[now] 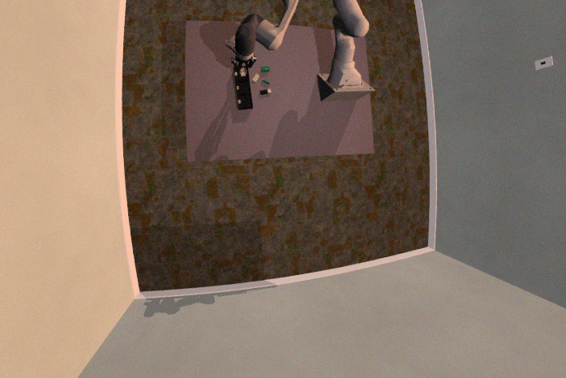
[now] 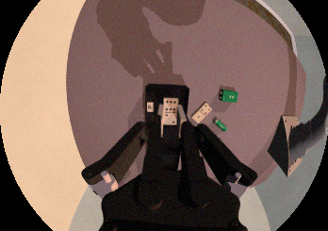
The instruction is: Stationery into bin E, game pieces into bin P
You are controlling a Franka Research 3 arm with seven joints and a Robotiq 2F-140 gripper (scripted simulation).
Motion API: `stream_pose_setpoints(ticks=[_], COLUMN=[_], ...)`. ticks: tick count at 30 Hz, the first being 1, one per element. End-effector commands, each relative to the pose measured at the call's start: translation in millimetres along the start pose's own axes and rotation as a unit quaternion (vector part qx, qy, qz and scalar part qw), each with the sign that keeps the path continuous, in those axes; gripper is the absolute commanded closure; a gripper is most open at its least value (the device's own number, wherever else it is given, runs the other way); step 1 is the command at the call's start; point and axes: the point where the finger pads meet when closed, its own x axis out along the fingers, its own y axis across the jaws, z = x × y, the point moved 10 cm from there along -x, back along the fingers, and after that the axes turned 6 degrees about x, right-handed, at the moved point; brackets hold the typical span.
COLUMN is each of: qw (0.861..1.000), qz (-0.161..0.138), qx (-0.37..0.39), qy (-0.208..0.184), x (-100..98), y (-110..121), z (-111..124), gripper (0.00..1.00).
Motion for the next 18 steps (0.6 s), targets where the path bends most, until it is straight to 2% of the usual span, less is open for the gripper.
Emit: stream_pose_setpoints(ticks=[1, 18], qw=[1.000, 1.000], qz=[-0.001, -0.001], qx=[0.004, 0.004], qy=[-0.001, -0.001], x=[7.9, 37.9], y=[0, 0], z=[0, 0], gripper=[0.87, 0.87])
